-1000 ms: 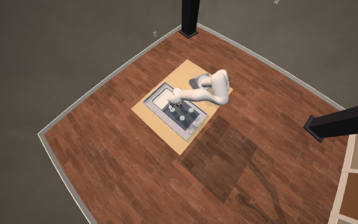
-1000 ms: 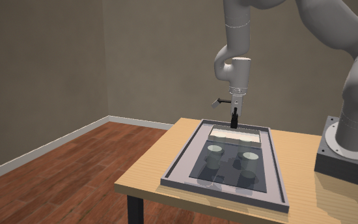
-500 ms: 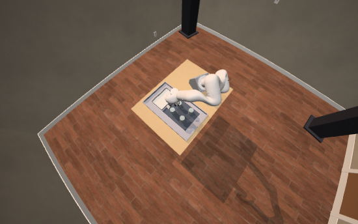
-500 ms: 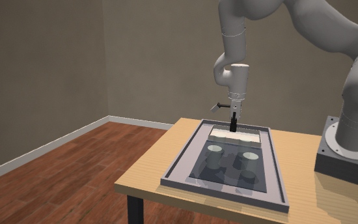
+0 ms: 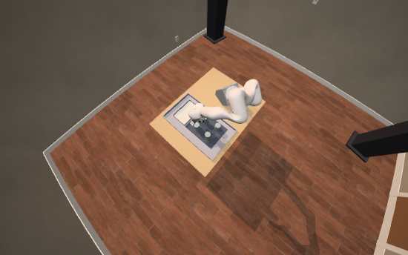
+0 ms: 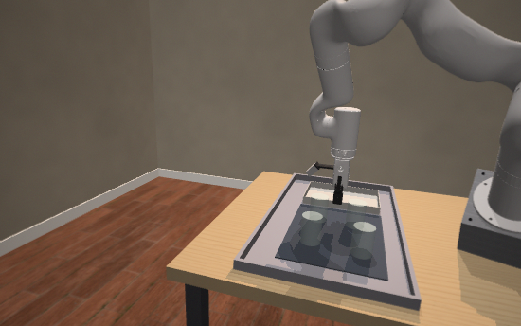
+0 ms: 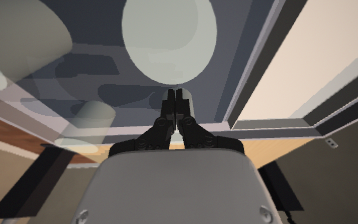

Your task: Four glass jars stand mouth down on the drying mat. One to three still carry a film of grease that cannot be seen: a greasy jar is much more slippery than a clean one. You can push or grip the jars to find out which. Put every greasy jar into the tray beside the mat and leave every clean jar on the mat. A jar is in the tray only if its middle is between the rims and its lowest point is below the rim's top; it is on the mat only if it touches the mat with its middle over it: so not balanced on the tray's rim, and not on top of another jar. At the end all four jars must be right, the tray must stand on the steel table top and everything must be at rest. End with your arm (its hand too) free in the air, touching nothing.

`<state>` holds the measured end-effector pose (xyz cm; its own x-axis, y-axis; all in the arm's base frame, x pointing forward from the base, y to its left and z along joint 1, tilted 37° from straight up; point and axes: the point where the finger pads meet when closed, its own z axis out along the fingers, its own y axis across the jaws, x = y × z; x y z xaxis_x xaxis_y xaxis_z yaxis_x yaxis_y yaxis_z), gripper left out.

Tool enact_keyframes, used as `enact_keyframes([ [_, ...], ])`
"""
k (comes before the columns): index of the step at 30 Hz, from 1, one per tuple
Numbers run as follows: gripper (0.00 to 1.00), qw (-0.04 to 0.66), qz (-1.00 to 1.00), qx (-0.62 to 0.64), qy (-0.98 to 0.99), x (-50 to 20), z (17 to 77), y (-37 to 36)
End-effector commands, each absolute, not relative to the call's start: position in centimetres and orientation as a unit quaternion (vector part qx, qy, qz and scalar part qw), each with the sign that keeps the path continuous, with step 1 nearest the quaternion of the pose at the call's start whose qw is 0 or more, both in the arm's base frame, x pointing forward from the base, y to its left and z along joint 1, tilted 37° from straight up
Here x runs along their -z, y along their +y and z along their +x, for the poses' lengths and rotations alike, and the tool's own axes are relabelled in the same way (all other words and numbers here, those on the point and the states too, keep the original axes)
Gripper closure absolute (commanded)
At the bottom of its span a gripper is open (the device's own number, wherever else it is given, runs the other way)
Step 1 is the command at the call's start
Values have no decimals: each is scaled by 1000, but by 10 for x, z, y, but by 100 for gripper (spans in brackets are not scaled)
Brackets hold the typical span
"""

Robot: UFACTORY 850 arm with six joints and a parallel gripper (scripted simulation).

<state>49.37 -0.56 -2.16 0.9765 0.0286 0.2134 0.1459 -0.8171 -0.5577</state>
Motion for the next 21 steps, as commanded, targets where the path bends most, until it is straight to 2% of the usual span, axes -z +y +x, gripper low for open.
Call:
enact_keyframes([
  [1,100,299,-948,99,-46,22,495,-6],
  [21,100,299,-948,99,-46,21,497,-6],
])
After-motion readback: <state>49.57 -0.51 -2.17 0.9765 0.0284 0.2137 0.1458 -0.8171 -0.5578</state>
